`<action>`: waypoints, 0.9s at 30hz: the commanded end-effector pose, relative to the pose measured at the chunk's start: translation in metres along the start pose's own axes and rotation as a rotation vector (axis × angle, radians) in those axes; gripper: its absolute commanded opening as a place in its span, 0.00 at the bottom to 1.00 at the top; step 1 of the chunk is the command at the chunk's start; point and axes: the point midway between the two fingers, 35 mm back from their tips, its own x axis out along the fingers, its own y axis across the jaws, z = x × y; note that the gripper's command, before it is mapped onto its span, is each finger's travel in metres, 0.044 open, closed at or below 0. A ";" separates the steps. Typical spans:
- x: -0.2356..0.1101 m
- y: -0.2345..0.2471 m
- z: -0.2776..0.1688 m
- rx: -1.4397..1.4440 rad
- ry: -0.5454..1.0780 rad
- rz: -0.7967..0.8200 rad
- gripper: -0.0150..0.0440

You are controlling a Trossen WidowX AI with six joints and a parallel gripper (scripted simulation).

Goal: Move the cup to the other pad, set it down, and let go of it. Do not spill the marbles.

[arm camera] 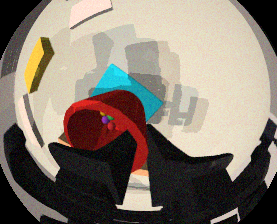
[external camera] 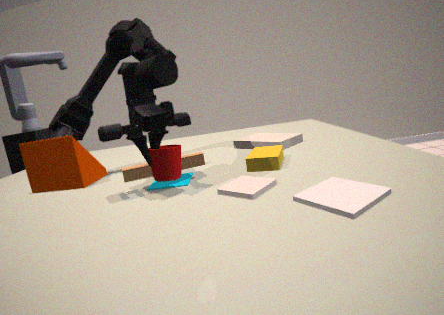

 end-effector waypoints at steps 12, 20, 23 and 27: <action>-0.001 0.000 0.000 0.000 0.000 0.000 0.30; -0.001 0.000 0.000 0.000 0.000 0.000 0.47; -0.001 0.000 0.000 0.000 0.000 0.000 0.47; -0.004 0.000 0.000 0.000 -0.001 0.000 0.47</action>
